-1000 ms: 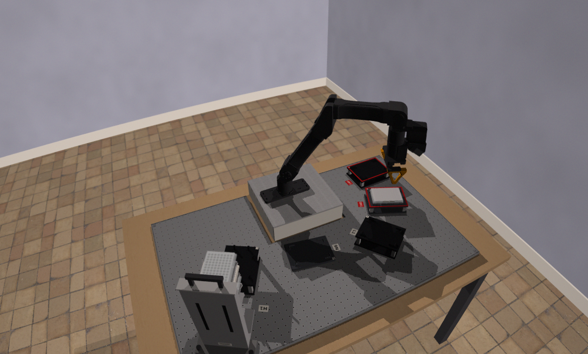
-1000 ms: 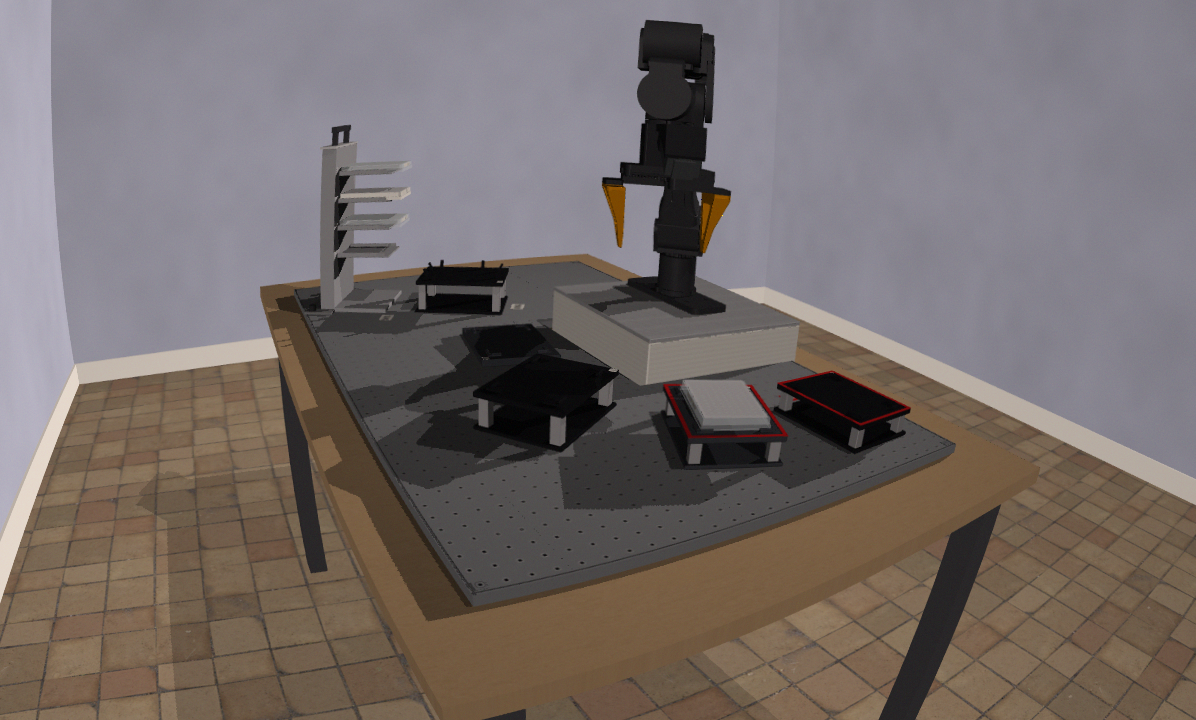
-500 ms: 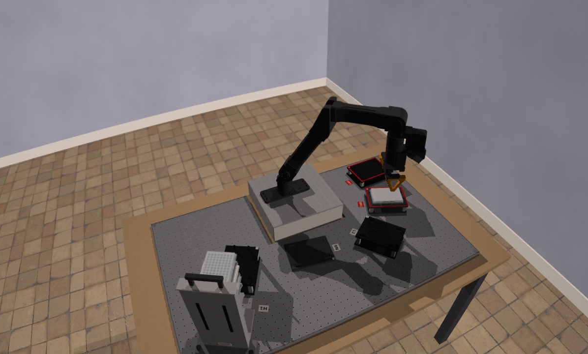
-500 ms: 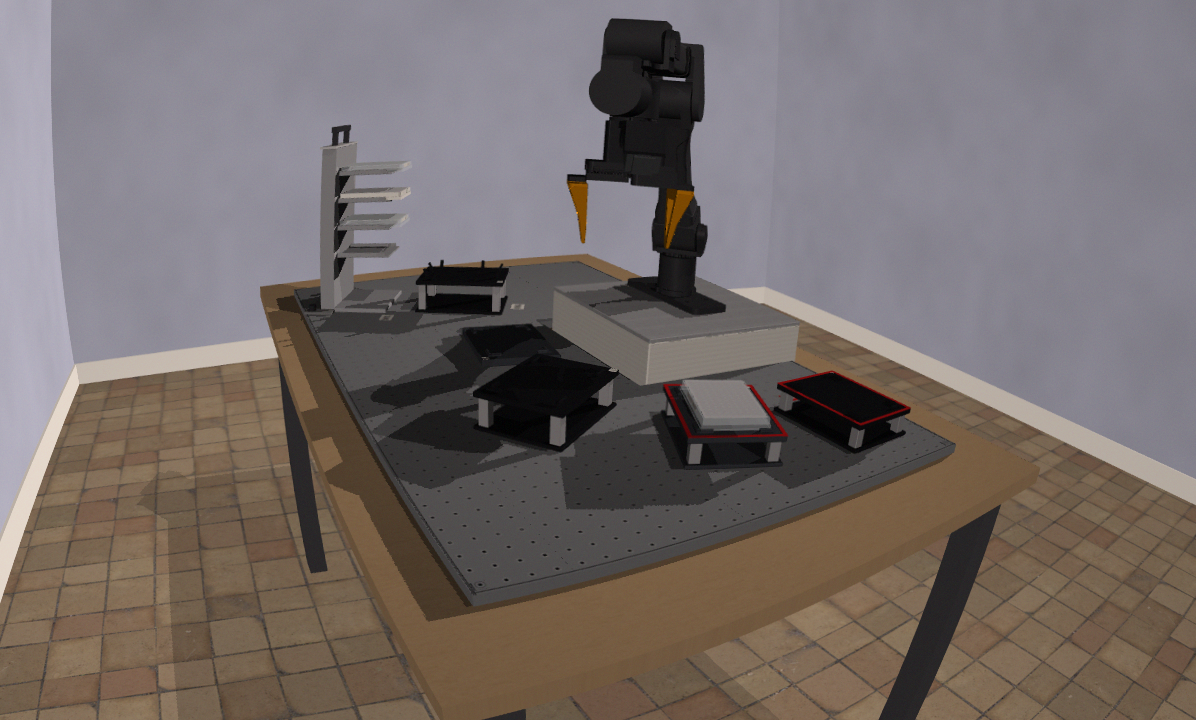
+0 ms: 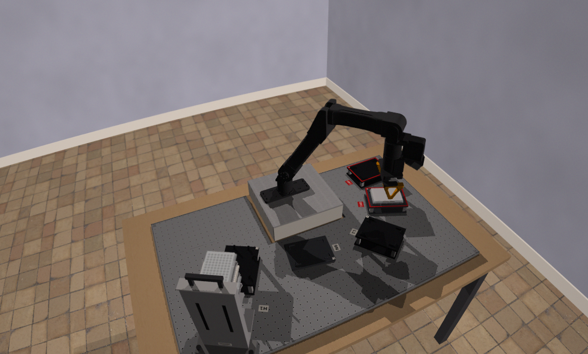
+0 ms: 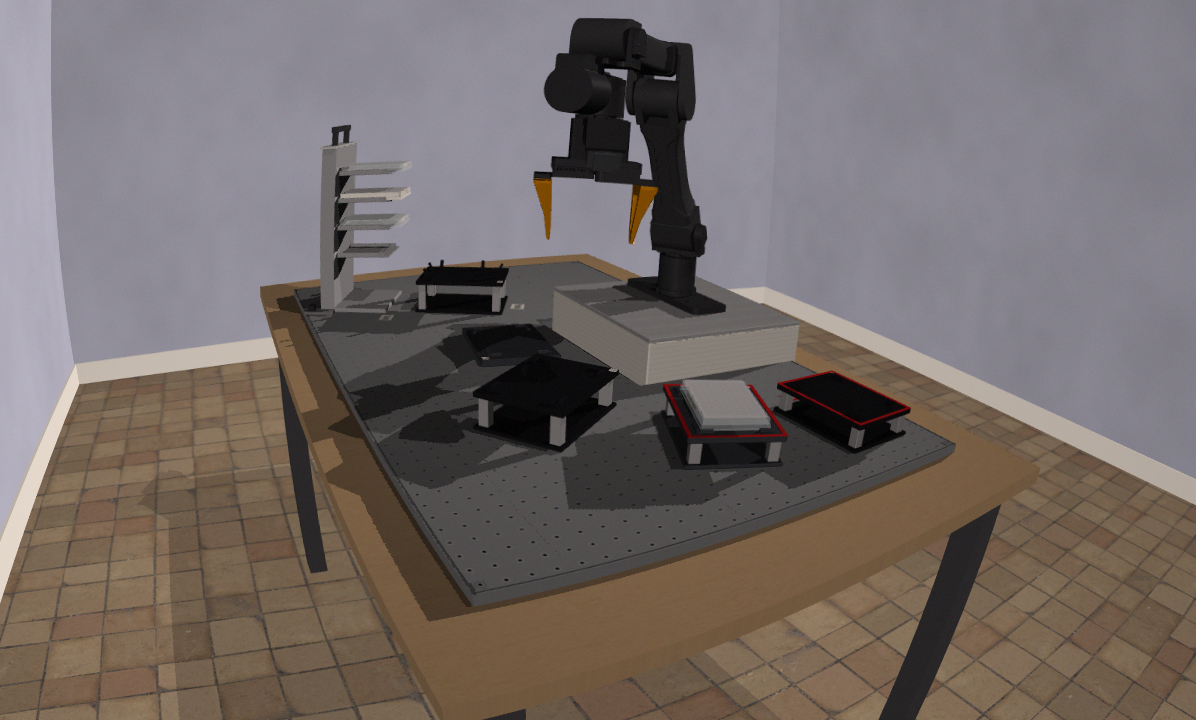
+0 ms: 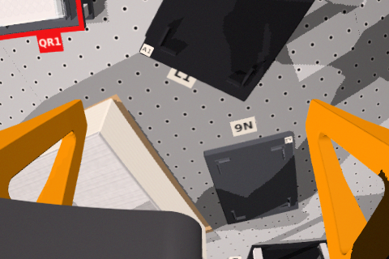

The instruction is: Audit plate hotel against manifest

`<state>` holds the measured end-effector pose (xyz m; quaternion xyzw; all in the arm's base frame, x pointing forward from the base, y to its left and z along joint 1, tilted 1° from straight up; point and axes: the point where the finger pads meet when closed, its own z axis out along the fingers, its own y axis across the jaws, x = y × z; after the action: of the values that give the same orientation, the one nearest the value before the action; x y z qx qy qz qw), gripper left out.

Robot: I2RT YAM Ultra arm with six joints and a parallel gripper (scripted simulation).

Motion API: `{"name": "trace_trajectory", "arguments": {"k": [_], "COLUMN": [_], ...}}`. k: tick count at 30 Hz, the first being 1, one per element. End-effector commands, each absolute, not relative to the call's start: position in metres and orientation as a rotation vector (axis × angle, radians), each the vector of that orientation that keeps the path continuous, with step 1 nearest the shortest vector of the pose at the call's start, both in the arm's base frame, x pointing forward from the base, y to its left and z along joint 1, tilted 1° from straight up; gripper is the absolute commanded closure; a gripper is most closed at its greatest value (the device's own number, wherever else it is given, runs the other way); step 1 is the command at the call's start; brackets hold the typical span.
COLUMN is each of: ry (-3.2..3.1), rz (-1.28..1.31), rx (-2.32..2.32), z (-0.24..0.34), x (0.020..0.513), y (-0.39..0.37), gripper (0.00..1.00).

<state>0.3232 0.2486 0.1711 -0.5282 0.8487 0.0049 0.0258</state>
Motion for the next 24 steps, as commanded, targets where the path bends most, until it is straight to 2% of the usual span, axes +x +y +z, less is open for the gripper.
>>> {"name": "trace_trajectory", "arguments": {"k": [1, 10, 11, 12, 14, 24], "ry": [2.65, 2.659, 2.606, 2.596, 2.668, 2.658], "rz": [0.014, -0.002, -0.013, -0.015, -0.027, -0.064], "rx": [-1.674, -1.584, -1.505, -1.471, -1.467, -1.239], "z": [0.185, 0.185, 0.188, 0.202, 0.19, 0.19], "x": [0.333, 0.344, 0.364, 0.359, 0.347, 0.36], "y": [0.239, 0.219, 0.222, 0.215, 0.2, 0.17], "gripper": [0.0, 0.0, 0.0, 0.0, 0.0, 0.0]}}
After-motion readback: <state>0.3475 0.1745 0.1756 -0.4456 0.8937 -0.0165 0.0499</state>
